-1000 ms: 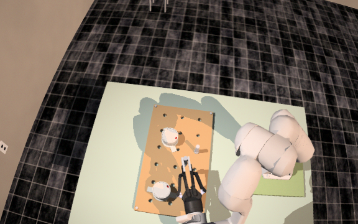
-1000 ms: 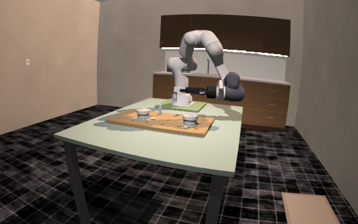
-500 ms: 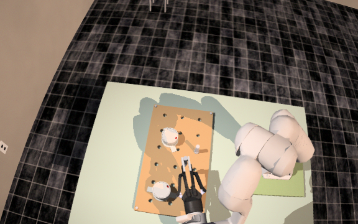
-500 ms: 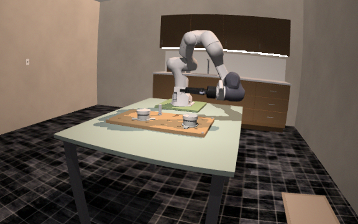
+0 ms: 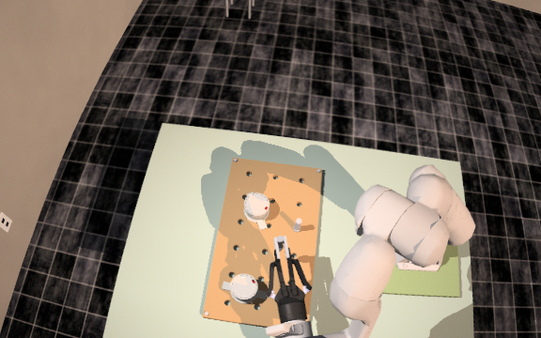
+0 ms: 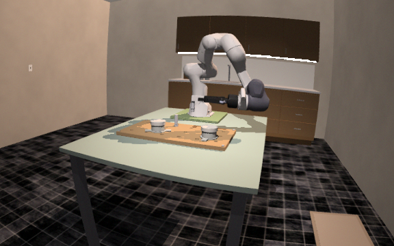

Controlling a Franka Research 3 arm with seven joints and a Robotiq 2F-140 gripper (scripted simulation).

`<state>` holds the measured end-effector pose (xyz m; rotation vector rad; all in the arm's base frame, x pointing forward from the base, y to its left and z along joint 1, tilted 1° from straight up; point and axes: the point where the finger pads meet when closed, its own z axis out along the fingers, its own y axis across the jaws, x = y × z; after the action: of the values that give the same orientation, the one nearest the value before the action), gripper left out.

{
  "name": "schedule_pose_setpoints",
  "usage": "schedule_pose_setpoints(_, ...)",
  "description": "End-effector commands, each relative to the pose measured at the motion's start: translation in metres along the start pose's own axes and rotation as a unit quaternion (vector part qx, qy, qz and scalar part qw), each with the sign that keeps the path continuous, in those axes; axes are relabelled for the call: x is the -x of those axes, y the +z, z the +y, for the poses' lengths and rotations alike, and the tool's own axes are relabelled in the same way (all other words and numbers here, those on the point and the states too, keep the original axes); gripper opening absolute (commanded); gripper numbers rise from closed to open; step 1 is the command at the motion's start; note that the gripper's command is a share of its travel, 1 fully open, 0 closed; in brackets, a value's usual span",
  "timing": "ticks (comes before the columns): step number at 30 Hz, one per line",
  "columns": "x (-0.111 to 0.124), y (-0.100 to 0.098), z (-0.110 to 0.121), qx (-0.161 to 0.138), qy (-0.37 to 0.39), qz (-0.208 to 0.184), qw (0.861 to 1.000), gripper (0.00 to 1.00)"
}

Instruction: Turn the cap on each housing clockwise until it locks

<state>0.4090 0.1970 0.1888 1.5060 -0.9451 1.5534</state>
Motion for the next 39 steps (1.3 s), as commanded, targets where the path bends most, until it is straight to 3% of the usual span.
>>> schedule_pose_setpoints(1, -0.004, 0.0, 0.0, 0.0, 0.005, 0.003, 1.0, 0.1)
schedule_pose_setpoints(39, -0.004, -0.011, -0.001, 0.0, 0.005, 0.003, 1.0, 0.1)
